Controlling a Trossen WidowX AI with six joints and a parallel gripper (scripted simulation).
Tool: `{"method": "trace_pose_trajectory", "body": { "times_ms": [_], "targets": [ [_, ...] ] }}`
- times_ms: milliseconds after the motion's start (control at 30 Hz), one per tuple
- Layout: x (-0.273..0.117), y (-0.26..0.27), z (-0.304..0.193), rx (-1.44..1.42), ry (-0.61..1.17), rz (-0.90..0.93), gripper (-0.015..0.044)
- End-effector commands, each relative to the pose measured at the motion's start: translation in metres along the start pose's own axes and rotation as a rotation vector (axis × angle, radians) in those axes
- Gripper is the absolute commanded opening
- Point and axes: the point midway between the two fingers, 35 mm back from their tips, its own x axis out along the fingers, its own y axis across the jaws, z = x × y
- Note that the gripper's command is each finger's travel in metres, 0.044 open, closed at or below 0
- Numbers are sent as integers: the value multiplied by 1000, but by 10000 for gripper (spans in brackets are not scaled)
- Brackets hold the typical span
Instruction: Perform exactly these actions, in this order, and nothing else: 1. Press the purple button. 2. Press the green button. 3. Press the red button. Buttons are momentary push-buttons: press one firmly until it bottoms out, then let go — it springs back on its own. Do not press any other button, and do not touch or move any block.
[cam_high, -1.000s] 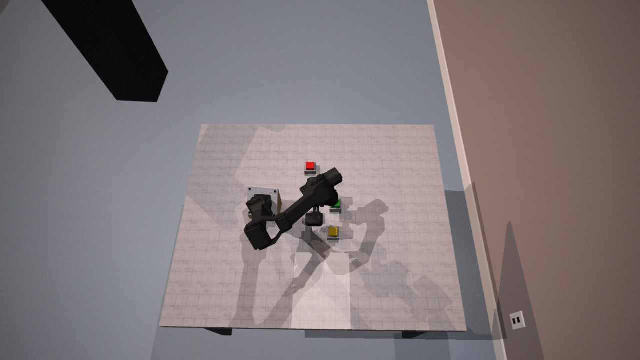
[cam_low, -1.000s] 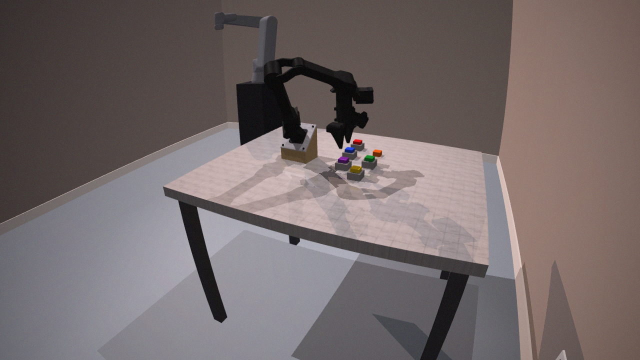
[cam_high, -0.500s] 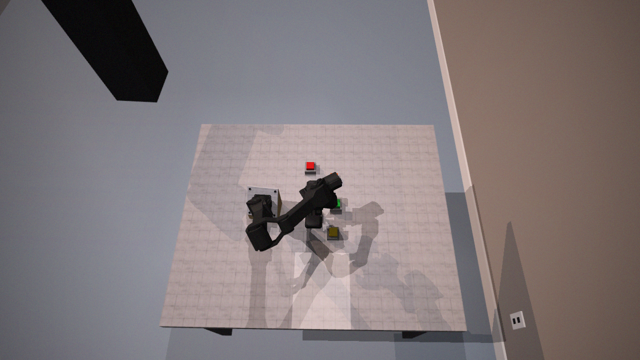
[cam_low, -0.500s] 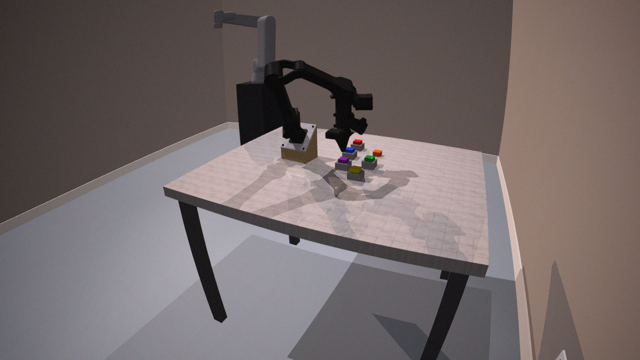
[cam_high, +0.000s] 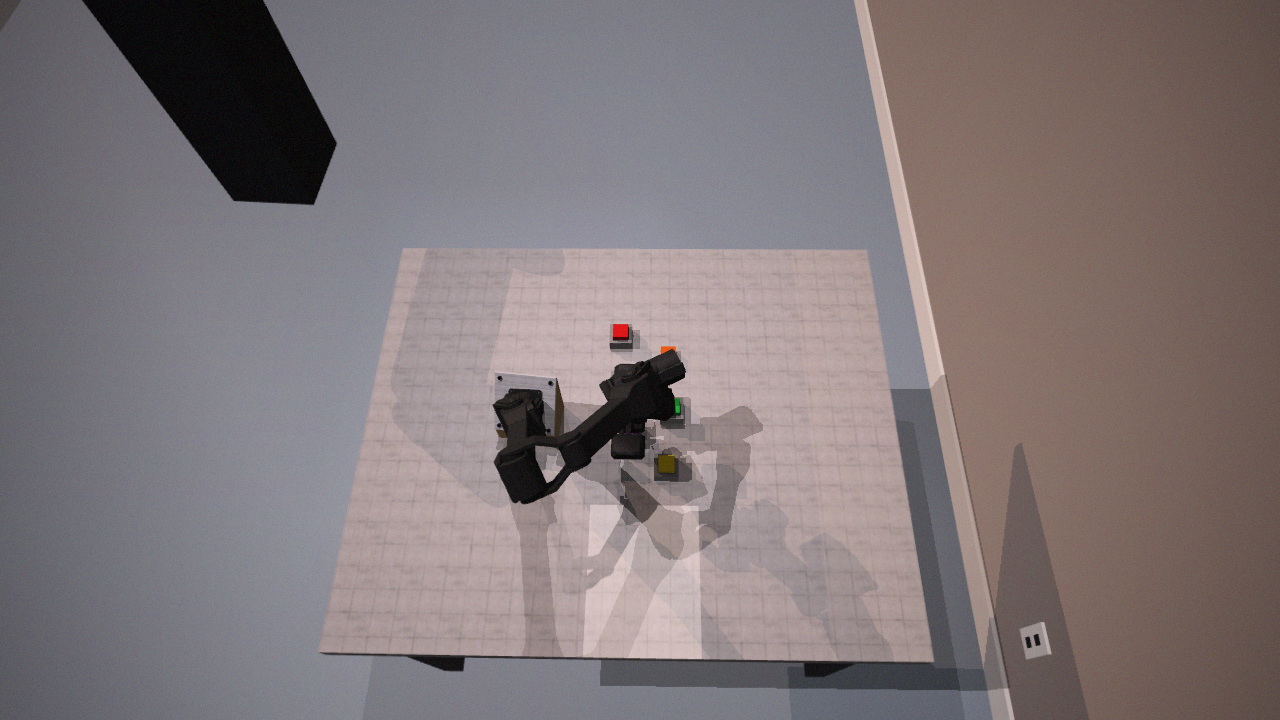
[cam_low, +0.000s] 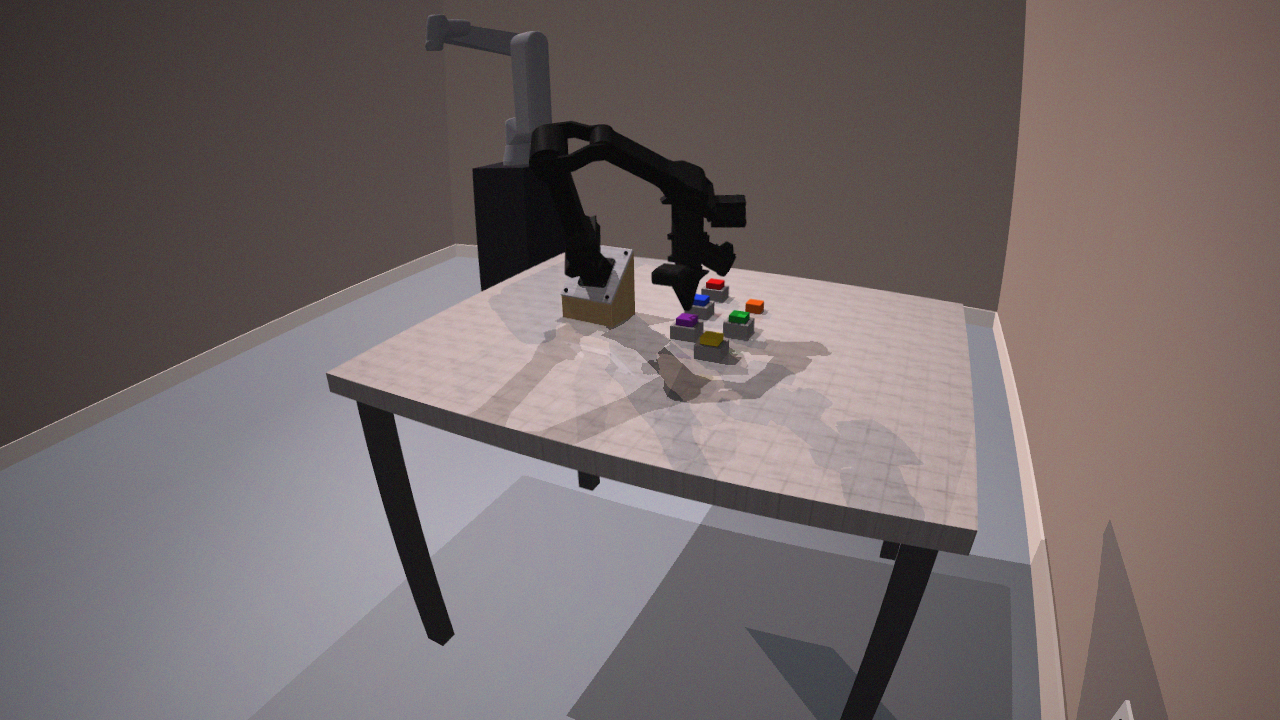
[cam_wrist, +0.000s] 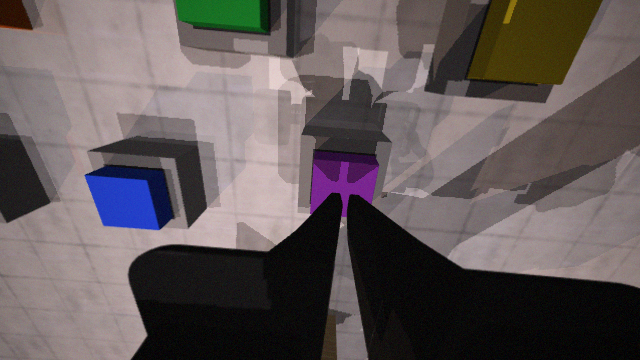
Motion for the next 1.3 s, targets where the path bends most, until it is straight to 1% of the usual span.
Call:
{"method": "trace_pose_trajectory", "body": {
  "times_ms": [0, 333, 933, 967, 1067, 1200, 1267],
  "targets": [
    [7, 0, 0, -7, -1, -3, 20],
    [22, -1, -1, -7, -1, -5, 20],
    [22, -1, -1, -7, -1, -5, 20],
    [19, 0, 0, 0, -1, -2, 20],
    [-9, 0, -1, -6, -1, -3, 20],
    [-12, 0, -1, -7, -1, -4, 20],
    [-22, 0, 0, -7, -1, -2, 20]
  ]
}}
